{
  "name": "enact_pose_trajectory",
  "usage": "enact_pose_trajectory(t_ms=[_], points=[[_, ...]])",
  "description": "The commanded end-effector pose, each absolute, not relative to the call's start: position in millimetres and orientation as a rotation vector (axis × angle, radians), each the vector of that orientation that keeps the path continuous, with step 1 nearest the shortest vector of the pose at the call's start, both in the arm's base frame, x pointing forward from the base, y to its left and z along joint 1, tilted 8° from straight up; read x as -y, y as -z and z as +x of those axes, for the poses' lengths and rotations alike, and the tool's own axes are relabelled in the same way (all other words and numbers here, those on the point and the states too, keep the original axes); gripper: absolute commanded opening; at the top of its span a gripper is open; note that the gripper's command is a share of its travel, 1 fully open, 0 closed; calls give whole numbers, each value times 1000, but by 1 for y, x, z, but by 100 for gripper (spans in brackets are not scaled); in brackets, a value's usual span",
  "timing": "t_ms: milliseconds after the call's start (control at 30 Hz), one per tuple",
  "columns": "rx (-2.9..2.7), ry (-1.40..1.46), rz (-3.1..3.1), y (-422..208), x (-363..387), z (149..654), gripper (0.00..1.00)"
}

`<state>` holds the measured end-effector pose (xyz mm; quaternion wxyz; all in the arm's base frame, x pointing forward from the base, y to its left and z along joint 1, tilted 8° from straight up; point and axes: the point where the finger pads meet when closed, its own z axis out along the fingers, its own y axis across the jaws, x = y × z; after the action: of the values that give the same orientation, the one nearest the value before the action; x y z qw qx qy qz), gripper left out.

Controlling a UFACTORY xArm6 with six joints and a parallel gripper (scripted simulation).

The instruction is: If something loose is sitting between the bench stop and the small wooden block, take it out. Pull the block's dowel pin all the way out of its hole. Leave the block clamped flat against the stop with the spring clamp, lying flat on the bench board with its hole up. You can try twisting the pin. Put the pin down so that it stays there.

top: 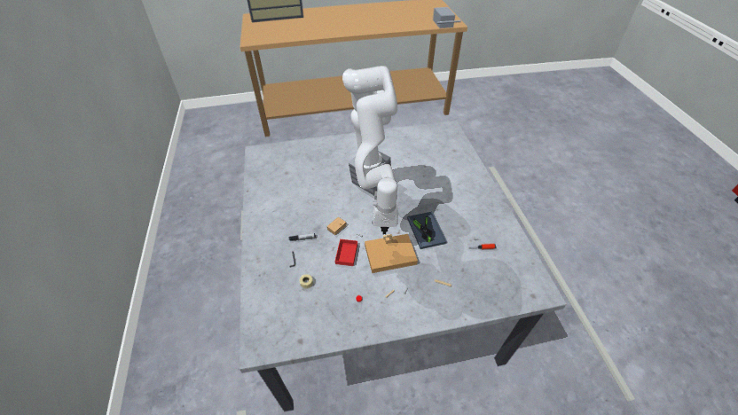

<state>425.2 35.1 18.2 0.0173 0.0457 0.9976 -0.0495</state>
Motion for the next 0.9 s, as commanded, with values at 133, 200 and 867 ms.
enact_pose_trajectory(t_ms=[133, 200, 867], points=[[-3039, 151, -212, -21, -66, 412, 0], [-3037, 151, -226, -21, -67, 411, 0], [-3036, 152, -232, -21, -67, 411, 0]])
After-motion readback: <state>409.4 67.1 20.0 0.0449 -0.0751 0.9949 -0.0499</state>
